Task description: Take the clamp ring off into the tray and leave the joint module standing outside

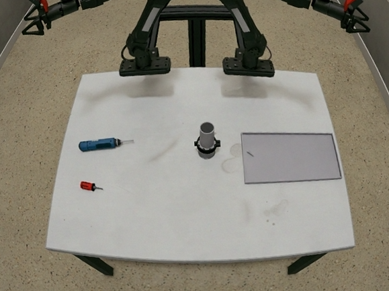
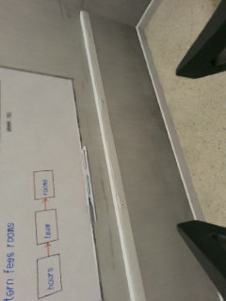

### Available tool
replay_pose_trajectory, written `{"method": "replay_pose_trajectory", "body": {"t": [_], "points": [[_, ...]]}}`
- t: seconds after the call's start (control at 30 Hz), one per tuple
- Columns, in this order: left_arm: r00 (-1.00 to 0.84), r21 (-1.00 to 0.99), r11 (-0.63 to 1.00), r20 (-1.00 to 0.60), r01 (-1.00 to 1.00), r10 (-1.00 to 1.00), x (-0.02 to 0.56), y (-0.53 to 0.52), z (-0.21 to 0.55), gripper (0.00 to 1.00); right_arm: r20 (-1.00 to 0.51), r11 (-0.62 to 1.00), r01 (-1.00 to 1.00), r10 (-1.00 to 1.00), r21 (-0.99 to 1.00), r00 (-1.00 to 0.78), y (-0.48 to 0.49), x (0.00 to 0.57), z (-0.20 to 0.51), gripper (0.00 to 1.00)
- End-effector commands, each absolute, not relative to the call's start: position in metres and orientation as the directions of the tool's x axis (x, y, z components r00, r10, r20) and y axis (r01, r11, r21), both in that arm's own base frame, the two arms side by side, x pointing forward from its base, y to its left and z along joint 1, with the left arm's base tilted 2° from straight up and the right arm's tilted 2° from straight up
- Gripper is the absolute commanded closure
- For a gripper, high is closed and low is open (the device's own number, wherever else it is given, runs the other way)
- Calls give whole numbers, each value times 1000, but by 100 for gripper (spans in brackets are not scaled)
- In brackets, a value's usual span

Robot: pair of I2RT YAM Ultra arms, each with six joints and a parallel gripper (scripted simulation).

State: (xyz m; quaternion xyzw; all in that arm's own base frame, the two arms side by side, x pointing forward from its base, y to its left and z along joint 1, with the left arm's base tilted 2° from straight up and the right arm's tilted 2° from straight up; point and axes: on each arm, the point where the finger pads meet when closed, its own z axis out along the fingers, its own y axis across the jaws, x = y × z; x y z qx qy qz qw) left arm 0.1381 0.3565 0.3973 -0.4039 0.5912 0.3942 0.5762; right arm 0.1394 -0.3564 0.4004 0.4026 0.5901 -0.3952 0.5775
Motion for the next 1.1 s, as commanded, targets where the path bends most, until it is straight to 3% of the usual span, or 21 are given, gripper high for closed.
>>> {"method": "replay_pose_trajectory", "body": {"t": [0.0,0.37,0.57,0.93,1.07], "points": [[-39,24,391,-999,-920,-29,150,357,392,20,-1000,365,931,-4,-2,-1,-354,139,409,0],[-279,194,579,-958,-792,-61,227,336,352,20,-1000,365,931,-4,-2,-1,-354,139,409,0],[-282,211,591,-959,-778,-29,229,325,362,20,-1000,365,931,-4,-2,-1,-354,139,409,0],[-529,352,771,-848,-530,24,304,287,299,20,-1000,365,931,-4,-2,-1,-354,139,409,0],[-527,353,771,-849,-530,26,304,286,300,20,-1000,365,931,-4,-2,-1,-354,139,409,0]]}}
